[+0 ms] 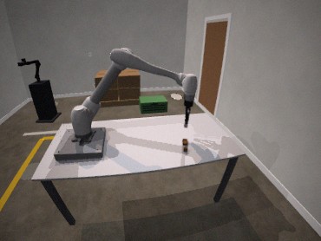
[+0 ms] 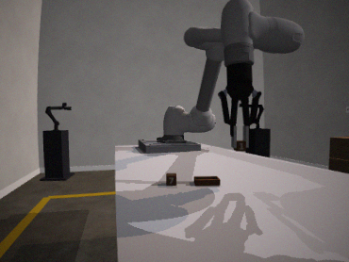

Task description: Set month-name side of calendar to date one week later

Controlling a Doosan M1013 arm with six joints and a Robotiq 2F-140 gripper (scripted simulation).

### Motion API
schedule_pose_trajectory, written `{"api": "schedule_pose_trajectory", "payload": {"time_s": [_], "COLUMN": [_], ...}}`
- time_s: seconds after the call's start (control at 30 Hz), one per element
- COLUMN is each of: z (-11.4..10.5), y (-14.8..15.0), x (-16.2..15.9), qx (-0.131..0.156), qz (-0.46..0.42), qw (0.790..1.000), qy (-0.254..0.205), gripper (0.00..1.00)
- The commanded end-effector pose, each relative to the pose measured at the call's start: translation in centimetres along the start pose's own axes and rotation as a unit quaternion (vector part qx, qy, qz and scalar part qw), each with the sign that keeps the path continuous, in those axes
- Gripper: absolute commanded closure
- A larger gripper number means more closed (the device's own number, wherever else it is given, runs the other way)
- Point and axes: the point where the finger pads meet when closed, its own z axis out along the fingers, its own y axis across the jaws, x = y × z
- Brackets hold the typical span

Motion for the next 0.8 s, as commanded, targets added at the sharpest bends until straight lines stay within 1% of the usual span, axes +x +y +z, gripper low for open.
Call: {"api": "schedule_pose_trajectory", "payload": {"time_s": [0.0, 0.03, 0.1, 0.13, 0.17, 0.2, 0.23, 0.27, 0.3, 0.77], "z": [-0.1, -0.2, -0.6, -0.6, -0.8, -0.9, -0.9, -1.0, -1.0, -1.0], "y": [-0.4, -2.1, -6.9, -6.9, -9.2, -10.9, -10.9, -11.7, -11.8, -11.8], "x": [0.0, -0.1, -0.2, -0.2, -0.2, -0.1, -0.1, -0.1, -0.1, -0.1], "qx": [0.0, 0.0, 0.0, 0.0, 0.0, 0.0, 0.0, 0.0, 0.0, 0.0], "qz": [0.0, -0.001, -0.003, -0.003, -0.003, -0.004, -0.004, -0.004, -0.004, -0.004], "qw": [1.0, 1.0, 1.0, 1.0, 1.0, 1.0, 1.0, 1.0, 1.0, 1.0], "qy": [0.0, 0.0, 0.0, 0.0, 0.0, 0.0, 0.0, 0.0, 0.0, 0.0], "gripper": [0.76, 0.76, 0.76, 0.76, 0.76, 0.76, 0.76, 0.76, 0.76, 0.76]}}
